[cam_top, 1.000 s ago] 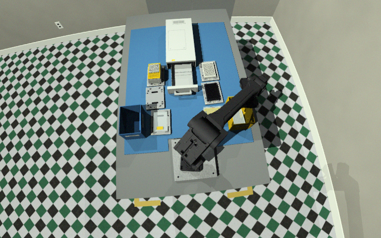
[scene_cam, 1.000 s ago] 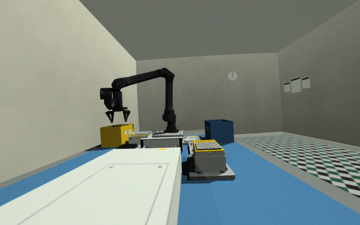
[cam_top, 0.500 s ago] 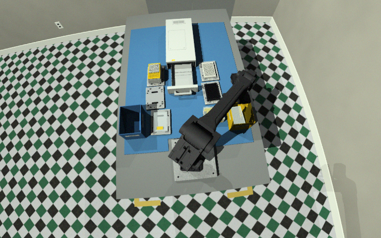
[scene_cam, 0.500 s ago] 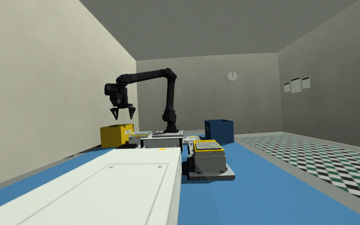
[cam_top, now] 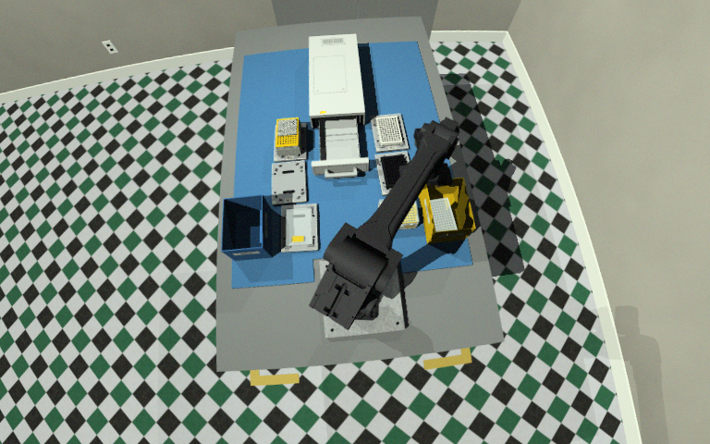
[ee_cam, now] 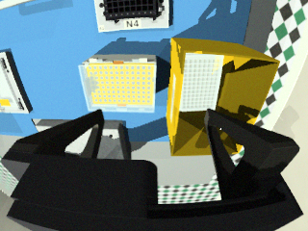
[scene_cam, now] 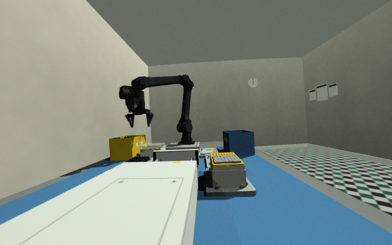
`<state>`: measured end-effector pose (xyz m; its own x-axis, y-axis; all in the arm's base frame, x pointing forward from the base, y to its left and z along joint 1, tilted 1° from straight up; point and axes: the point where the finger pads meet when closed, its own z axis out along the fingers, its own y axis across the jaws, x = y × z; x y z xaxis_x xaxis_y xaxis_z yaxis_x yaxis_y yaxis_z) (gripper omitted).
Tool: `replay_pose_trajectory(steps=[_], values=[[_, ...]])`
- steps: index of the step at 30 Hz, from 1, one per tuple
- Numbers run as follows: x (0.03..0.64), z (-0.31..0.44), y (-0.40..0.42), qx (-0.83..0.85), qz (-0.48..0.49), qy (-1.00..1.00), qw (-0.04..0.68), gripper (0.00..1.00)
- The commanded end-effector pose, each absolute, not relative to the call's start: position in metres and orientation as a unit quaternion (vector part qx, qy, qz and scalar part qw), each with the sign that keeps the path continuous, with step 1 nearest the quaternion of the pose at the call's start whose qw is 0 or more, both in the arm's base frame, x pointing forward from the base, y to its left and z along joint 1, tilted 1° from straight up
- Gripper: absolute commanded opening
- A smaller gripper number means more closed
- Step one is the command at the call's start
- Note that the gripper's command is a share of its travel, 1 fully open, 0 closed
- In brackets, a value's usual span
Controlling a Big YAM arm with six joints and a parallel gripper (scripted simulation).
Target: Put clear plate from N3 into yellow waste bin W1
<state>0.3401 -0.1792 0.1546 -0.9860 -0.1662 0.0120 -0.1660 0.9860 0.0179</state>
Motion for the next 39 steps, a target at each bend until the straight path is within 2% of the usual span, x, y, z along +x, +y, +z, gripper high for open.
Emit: replay_pose_trajectory(steps=[1, 8, 39], values=[[0.347, 0.171, -0.163, 0.076, -0.005, -0.997, -0.003, 1.0], [0.366, 0.196, -0.142, 0.077, 0.005, -0.997, -0.023, 1.0], [0.391, 0.223, -0.038, 0.077, -0.006, -0.997, -0.016, 1.0]])
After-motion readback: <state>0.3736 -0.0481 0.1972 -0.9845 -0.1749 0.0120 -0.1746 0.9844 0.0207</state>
